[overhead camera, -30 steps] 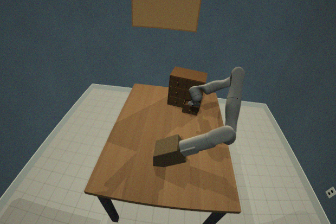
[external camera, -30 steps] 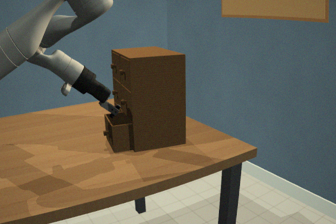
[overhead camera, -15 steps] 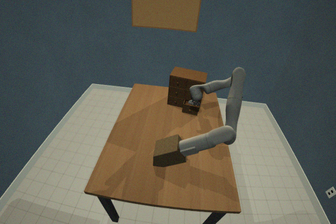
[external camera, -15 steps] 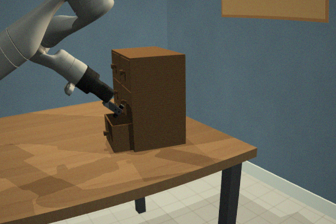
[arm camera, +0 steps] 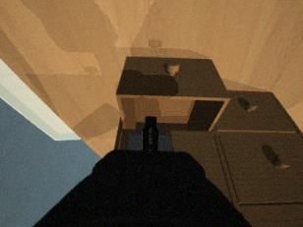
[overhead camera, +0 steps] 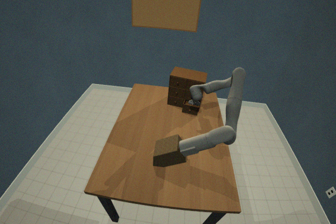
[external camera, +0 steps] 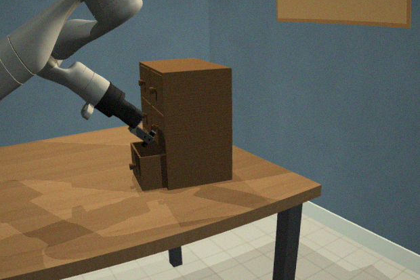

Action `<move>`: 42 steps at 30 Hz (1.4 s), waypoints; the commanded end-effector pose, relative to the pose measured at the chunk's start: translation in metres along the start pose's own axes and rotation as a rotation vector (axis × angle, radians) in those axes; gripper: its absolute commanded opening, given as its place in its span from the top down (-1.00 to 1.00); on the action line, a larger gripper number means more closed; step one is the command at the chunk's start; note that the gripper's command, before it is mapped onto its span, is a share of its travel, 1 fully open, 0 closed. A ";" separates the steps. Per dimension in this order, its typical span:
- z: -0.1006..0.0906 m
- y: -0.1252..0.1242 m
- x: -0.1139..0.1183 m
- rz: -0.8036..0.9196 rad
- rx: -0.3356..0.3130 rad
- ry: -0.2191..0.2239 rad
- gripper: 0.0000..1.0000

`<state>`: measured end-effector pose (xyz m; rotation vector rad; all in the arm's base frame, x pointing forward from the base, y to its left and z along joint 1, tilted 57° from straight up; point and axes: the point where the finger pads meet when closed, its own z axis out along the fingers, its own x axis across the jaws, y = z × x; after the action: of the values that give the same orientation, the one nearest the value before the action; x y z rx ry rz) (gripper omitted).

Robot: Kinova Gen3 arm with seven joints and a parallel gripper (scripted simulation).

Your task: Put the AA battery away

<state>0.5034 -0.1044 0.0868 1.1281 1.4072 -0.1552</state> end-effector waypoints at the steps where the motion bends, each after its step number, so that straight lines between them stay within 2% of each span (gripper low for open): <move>1: 0.000 0.001 0.000 0.001 -0.002 0.001 0.38; 27: 0.000 0.001 0.000 0.001 -0.002 0.001 0.38; 28: 0.000 0.001 0.000 0.001 -0.002 0.001 0.26; 30: 0.000 0.001 0.000 0.001 -0.002 0.001 0.26; 31: 0.000 0.001 0.000 0.001 -0.002 0.001 0.14; 35: 0.000 0.001 0.000 0.001 -0.002 0.001 0.14; 36: 0.000 0.001 0.000 0.001 -0.002 0.001 0.02; 38: 0.000 0.001 0.000 0.001 -0.002 0.001 0.02; 39: 0.000 0.001 0.000 0.001 -0.002 0.001 -0.09; 41: 0.000 0.001 0.000 0.001 -0.002 0.001 -0.09; 42: 0.000 0.001 0.000 0.001 -0.002 0.001 -0.21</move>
<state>0.5034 -0.1044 0.0868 1.1281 1.4072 -0.1552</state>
